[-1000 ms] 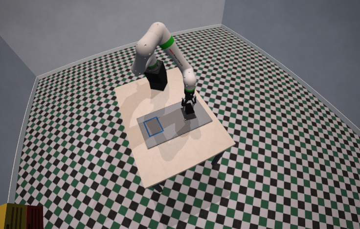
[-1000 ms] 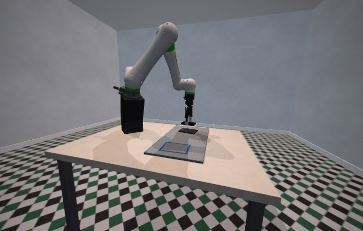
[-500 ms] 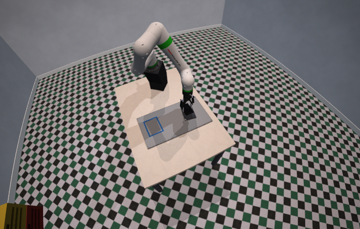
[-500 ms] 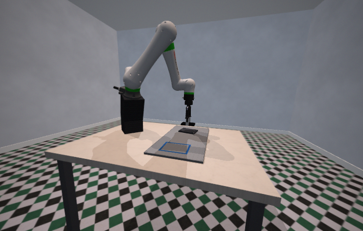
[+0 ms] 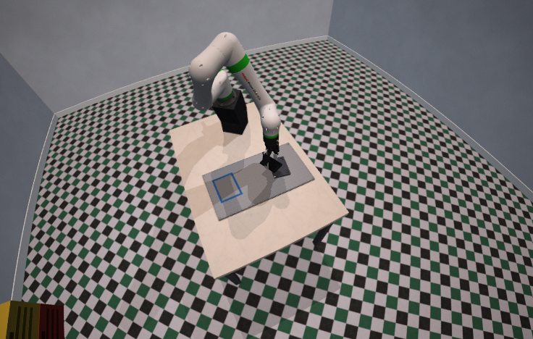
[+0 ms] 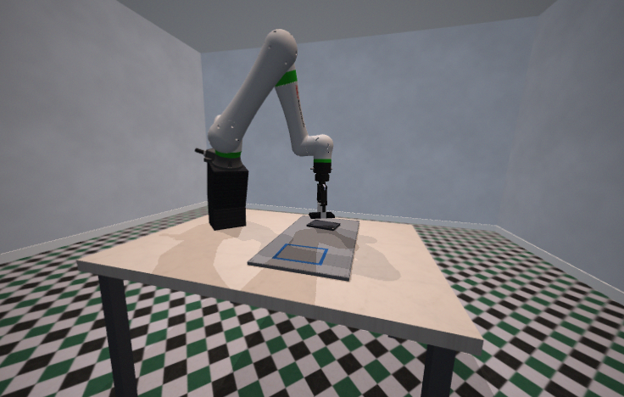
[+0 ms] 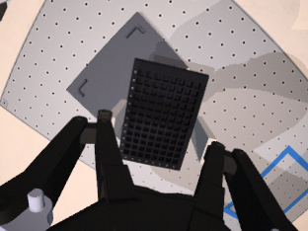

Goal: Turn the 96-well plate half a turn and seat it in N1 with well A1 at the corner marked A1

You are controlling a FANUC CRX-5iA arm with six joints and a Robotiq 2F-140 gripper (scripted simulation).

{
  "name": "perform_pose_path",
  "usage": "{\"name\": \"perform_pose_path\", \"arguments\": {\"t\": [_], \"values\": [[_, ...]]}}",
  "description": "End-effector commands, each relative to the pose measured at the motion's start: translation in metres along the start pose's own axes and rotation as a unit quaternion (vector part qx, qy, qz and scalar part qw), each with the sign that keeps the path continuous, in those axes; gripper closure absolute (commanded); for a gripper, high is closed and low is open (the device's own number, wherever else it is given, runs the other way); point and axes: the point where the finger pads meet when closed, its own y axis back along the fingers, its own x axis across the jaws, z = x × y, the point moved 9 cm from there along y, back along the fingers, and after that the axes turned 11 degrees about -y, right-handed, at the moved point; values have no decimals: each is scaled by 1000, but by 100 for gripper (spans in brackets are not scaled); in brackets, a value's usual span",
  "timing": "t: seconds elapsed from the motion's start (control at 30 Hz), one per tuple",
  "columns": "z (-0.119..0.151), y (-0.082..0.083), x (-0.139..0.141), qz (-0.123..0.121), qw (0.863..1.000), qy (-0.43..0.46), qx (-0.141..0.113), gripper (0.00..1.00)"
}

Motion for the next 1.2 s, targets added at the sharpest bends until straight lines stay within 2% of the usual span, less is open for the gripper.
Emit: {"name": "perform_pose_path", "arguments": {"t": [0.0, 1.17], "values": [[3, -1, 19, -8, 999, 30, -9, 100], [29, -5, 119, -8, 999, 30, -9, 100]]}}
